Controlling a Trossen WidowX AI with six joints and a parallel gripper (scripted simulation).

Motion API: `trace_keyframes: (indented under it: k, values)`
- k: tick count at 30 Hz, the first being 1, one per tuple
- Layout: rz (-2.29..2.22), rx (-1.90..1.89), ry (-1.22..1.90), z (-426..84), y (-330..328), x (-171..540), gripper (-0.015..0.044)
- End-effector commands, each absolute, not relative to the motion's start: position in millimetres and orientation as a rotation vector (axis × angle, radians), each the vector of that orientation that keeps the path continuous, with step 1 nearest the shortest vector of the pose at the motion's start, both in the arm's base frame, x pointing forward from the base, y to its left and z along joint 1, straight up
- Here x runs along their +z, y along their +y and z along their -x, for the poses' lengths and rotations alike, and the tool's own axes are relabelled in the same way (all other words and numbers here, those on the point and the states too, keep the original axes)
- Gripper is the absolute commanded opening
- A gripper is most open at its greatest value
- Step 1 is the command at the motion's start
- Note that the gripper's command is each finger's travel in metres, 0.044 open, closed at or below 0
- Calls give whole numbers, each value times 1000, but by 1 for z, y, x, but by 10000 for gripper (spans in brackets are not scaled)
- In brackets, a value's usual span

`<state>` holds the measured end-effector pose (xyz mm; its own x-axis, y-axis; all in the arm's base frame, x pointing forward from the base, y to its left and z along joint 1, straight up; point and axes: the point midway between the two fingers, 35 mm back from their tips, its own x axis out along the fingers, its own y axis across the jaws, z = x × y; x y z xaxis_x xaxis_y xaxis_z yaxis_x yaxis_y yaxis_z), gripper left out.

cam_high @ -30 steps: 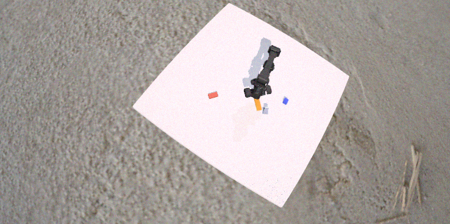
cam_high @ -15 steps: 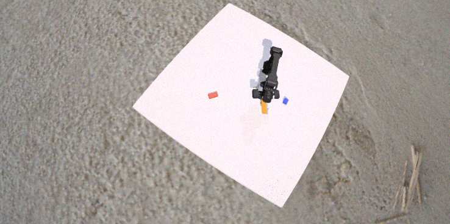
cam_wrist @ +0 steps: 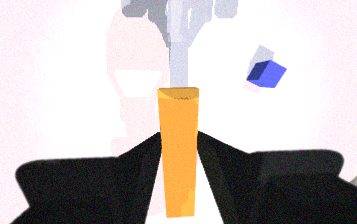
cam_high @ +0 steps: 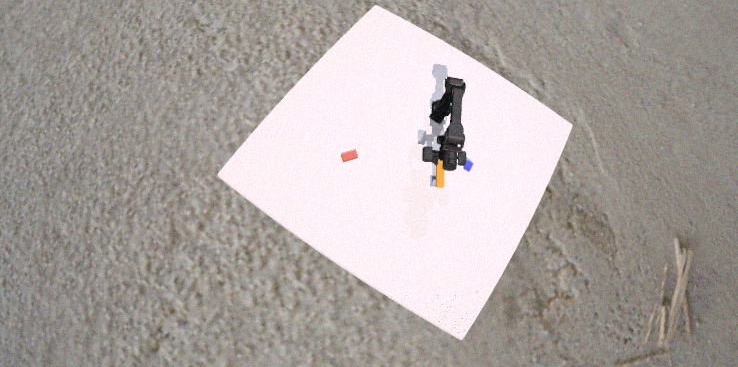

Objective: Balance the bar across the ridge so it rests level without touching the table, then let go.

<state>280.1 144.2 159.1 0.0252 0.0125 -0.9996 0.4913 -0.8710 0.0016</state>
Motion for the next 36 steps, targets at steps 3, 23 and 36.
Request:
trace_keyframes:
  k: [3, 23, 36]
  values:
    - [-1964, -1914, 509, -279, 147, 150, 0]
    - [-1964, -1914, 508, -279, 147, 118, 0]
    - [-1964, -1914, 508, -279, 147, 119, 0]
